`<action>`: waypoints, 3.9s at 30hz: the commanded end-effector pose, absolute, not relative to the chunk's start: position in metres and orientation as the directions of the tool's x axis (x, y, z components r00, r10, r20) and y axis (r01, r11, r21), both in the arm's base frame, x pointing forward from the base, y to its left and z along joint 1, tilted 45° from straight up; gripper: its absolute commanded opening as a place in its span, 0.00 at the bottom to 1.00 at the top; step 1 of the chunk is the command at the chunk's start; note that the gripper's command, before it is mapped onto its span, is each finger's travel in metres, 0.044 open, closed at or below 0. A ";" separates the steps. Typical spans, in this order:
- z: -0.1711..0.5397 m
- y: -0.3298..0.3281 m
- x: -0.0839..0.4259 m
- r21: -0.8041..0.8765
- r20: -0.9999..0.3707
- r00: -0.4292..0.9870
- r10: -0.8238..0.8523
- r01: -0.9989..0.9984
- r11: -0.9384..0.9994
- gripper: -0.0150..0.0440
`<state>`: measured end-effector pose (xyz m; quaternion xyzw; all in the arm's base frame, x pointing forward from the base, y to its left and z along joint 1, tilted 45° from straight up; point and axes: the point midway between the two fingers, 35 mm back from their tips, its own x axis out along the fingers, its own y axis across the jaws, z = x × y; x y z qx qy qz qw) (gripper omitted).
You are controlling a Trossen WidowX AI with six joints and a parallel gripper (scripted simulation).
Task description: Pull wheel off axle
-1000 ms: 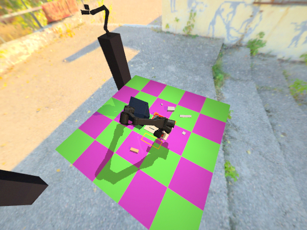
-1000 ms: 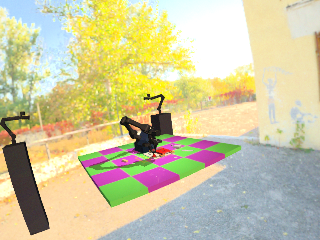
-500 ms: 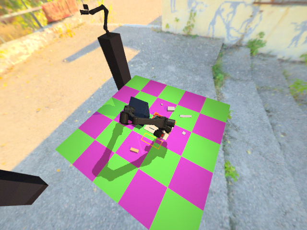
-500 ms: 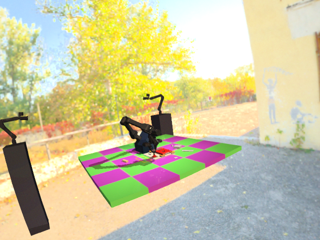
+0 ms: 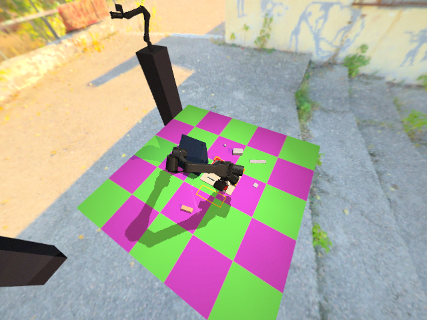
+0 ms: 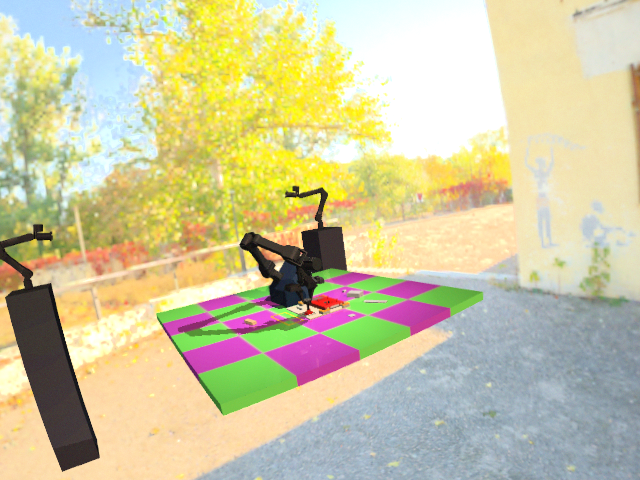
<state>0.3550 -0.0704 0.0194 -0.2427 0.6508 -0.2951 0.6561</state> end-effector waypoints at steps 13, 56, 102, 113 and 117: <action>0.031 -0.059 0.356 -0.700 -0.714 -0.019 -0.700 0.075 0.711 0.25; 0.110 -0.107 0.294 -0.703 -0.710 -0.022 -0.703 0.072 0.708 0.25; 0.067 -0.153 0.294 -0.705 -0.708 -0.023 -0.706 0.076 0.705 0.76; 0.080 -0.112 0.273 -0.695 -0.718 -0.020 -0.696 0.066 0.716 0.94; 0.084 -0.079 0.232 -0.697 -0.716 -0.025 -0.697 0.067 0.714 1.00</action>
